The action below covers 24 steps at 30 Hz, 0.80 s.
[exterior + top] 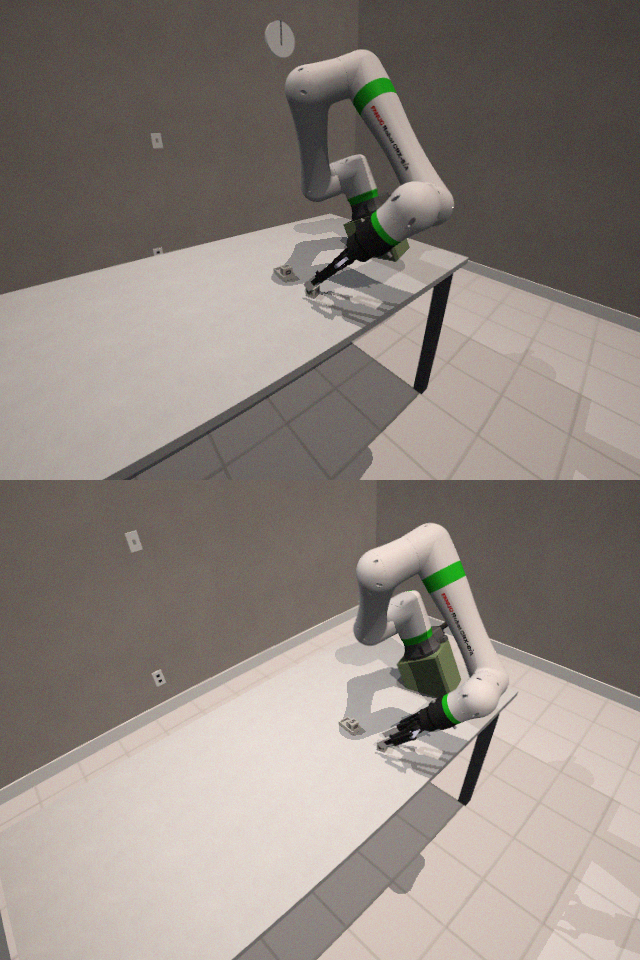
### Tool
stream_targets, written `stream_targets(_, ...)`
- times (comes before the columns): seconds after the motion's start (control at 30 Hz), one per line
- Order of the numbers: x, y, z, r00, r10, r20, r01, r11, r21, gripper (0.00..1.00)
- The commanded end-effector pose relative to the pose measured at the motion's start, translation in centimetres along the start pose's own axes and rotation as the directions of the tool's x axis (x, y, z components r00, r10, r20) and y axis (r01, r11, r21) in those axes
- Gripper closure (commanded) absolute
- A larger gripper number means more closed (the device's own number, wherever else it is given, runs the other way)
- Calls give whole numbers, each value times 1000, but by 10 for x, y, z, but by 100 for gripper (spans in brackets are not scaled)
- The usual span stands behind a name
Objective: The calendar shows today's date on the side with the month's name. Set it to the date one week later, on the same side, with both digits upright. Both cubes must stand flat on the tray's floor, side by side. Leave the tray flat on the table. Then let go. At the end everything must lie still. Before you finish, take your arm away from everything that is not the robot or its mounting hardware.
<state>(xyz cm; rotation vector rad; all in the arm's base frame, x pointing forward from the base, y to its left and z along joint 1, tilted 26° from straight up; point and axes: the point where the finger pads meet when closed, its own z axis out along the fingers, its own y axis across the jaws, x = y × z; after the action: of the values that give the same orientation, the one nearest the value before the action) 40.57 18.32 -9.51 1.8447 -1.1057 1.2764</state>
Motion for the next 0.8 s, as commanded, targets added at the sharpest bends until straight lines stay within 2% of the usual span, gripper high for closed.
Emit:
stream_targets(0.0,-5,0,5,1000,0,0,0,1000,0,71)
stream_targets(0.77,-18,0,18,1000,0,0,0,1000,0,71)
